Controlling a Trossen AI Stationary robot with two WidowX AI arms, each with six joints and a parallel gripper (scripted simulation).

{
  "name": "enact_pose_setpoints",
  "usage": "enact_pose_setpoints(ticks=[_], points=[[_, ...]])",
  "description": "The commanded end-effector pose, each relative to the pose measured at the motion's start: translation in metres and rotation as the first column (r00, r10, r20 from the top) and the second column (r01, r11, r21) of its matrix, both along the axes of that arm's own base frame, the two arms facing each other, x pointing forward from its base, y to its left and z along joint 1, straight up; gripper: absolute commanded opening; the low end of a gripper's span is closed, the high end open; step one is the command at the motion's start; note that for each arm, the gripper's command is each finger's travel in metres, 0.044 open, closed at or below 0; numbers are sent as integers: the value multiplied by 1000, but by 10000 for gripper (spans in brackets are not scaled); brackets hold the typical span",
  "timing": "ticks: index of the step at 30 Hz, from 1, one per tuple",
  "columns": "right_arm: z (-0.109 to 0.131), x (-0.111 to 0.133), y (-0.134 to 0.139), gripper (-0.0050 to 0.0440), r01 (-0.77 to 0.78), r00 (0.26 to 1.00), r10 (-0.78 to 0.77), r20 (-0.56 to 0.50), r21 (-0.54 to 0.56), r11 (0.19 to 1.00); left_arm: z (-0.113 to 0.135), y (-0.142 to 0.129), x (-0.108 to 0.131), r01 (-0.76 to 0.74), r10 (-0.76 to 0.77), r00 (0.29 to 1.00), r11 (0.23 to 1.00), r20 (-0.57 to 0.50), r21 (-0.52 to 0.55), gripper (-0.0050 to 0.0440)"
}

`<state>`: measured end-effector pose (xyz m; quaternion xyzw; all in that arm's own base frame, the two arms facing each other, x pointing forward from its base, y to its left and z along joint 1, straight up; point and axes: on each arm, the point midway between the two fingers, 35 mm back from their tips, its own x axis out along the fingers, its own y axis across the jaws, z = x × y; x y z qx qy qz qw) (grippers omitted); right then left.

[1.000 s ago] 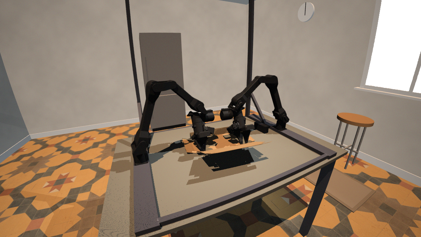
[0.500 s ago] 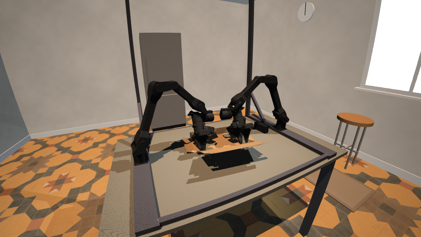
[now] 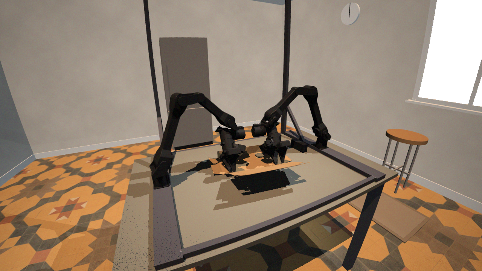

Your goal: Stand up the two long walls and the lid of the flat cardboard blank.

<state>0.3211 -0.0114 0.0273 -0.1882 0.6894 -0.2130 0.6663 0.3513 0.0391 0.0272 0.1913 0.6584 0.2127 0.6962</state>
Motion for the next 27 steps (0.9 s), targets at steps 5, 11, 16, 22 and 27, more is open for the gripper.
enact_pose_setpoints(ticks=[5,11,16,22,27], points=[[-2,3,6,276,2,1000,-2,9,24,1000,-5,-5,0,-2,2,1000,1000,-2,-29,277],[13,3,4,276,2,1000,-2,9,24,1000,10,-5,0,-2,2,1000,1000,-2,-29,277],[20,1,-19,276,1,1000,-2,10,31,1000,16,14,3,-3,3,1000,999,-5,-34,277],[51,-2,-22,276,5,1000,-5,2,64,998,52,30,3,-3,3,1000,999,-7,-47,277],[51,1,-12,276,5,1000,-5,2,65,998,44,29,1,-12,11,1000,999,-8,-36,253]])
